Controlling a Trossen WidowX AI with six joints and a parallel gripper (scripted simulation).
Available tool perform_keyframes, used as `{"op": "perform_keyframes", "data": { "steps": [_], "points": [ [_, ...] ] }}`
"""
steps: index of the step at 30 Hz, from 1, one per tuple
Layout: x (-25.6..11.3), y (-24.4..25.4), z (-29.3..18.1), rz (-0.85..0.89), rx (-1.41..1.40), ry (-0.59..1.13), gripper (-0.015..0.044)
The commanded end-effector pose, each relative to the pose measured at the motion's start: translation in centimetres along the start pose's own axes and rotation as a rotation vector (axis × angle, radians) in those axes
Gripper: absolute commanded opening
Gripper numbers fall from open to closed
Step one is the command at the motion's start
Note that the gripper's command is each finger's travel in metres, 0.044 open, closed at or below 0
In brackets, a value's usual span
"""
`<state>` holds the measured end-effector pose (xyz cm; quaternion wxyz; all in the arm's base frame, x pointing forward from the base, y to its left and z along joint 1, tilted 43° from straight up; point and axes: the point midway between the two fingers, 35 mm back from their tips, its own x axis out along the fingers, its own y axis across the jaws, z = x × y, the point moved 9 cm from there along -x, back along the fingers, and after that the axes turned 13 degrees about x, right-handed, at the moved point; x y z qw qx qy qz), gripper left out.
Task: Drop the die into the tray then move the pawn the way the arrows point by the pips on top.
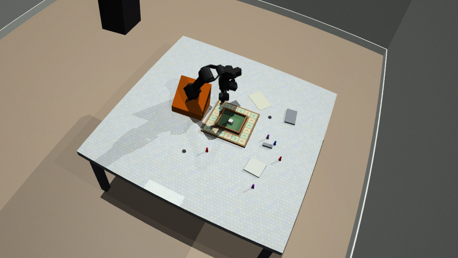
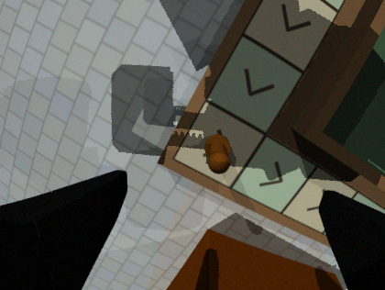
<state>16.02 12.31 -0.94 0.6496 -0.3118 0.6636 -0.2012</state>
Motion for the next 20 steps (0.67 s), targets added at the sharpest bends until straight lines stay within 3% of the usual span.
{"op": "perform_keyframes", "data": {
  "steps": [1,11,20],
  "points": [
    [-1.5,-1.2,0.2,0.005,0.059,0.001,0.044],
    [-8.0,-11.0,-1.4,-0.001,0.436,0.004,0.044],
    [-7.6,-10.3,-1.2,0.005,0.406,0.004,0.044]
  ]
}}
